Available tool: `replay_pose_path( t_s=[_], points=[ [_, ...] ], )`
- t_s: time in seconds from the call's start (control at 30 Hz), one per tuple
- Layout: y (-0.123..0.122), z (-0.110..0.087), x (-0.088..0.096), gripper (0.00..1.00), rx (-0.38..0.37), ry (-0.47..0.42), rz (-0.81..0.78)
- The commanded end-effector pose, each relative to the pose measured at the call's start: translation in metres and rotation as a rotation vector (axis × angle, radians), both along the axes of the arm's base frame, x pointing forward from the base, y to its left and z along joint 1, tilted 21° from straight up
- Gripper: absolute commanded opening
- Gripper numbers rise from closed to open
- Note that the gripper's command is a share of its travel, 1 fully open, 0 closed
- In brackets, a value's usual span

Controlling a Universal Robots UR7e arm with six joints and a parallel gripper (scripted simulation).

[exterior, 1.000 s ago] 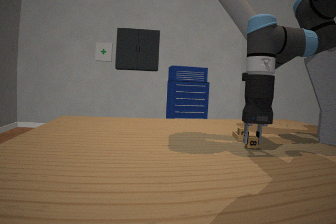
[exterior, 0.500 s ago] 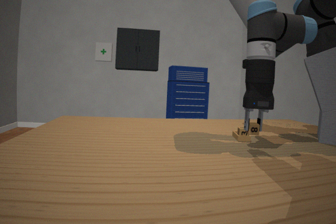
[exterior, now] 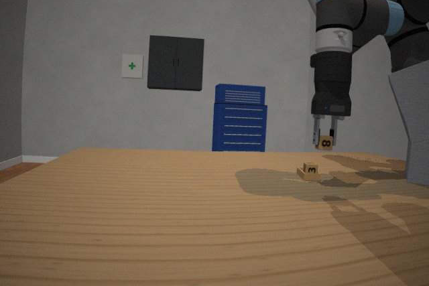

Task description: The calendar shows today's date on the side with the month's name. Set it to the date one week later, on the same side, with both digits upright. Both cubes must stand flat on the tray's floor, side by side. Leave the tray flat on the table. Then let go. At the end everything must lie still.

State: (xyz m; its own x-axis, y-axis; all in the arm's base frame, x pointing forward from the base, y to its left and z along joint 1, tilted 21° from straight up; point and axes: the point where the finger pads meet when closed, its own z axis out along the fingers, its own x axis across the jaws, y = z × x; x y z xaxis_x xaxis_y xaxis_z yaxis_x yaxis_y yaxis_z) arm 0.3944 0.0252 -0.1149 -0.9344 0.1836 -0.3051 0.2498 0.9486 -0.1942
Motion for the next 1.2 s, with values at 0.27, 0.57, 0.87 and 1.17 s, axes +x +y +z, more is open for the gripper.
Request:
replay_pose_path(
  t_s=[0.27,0.57,0.87,1.17],
  points=[
    [0.004,0.011,-0.005,0.57,0.0,0.006,-0.001],
    [0.003,0.01,-0.005,0.57,0.0,0.007,-0.001],
    [-0.034,0.02,-0.012,0.57,0.005,0.011,-0.003],
    [-0.088,0.037,-0.028,0.57,0.004,0.01,-0.001]
  ],
)
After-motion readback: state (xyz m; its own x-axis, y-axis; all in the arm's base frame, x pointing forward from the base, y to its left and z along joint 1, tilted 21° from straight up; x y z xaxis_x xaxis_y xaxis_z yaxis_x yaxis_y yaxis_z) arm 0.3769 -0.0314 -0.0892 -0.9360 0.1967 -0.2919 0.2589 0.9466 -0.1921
